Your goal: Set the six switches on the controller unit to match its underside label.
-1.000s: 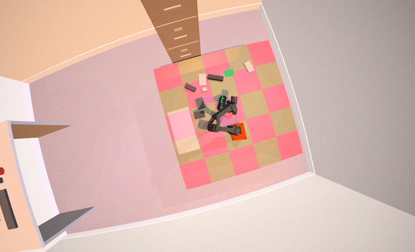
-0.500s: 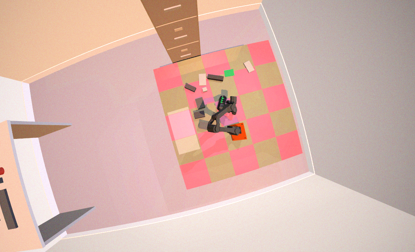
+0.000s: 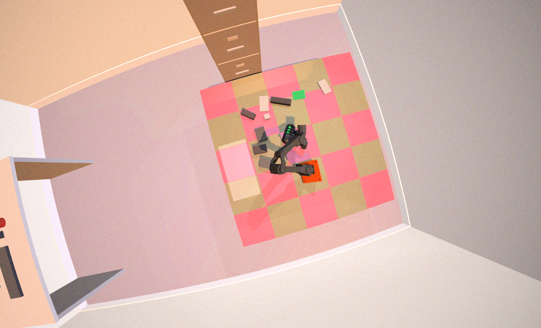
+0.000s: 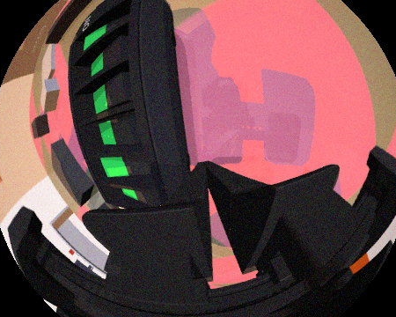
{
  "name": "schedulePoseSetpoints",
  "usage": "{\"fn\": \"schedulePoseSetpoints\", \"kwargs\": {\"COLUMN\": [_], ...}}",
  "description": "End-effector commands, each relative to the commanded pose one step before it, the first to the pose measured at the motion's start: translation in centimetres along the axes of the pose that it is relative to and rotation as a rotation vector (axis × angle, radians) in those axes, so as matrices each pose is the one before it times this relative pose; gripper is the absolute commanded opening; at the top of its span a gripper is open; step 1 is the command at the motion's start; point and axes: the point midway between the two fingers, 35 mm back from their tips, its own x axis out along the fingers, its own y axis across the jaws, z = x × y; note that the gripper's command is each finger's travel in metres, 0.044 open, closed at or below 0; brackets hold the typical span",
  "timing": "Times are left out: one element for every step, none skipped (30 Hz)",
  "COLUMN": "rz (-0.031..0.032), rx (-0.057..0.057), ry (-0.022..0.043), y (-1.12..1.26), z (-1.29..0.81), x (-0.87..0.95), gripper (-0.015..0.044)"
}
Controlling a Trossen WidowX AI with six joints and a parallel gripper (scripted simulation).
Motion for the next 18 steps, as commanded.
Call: {"fn": "schedulePoseSetpoints", "kwargs": {"rz": [0.01734,0.00003,0.00002,0.00001,0.00002,0.00002,0.00002,0.00002,0.00003,0.00004,0.00005,0.00007,0.00004,0.00005,0.00004,0.00001,0.00001,0.00001], "rx": [-0.0254,0.0000,0.0000,0.0000,0.0000,0.0000,0.0000,0.0000,0.0000,0.0000,0.0000,0.0000,0.0000,0.0000,0.0000,0.0000,0.0000,0.0000], "ry": [0.00824,0.00001,0.00000,0.00000,0.00000,0.00000,0.00000,0.00001,0.00001,0.00001,0.00001,0.00002,0.00001,0.00002,0.00001,0.00000,0.00000,0.00000], "y": [1.061,0.043,0.028,0.030,0.035,0.045,0.050,0.056,0.065,0.078,0.100,0.099,0.084,0.070,0.053,0.023,0.015,0.021], "z": [0.065,0.017,0.013,0.006,0.008,0.012,0.007,0.002,0.003,0.004,0.008,0.012,0.004,0.006,0.012,0.010,0.009,0.010], "x": [0.281,0.013,0.008,0.009,0.011,0.014,0.015,0.017,0.020,0.024,0.030,0.030,0.025,0.022,0.016,0.007,0.004,0.006], "gripper": [0.0000,0.0000,0.0000,0.0000,0.0000,0.0000,0.0000,0.0000,0.0000,0.0000,0.0000,0.0000,0.0000,0.0000,0.0000,0.0000,0.0000,0.0000]}}
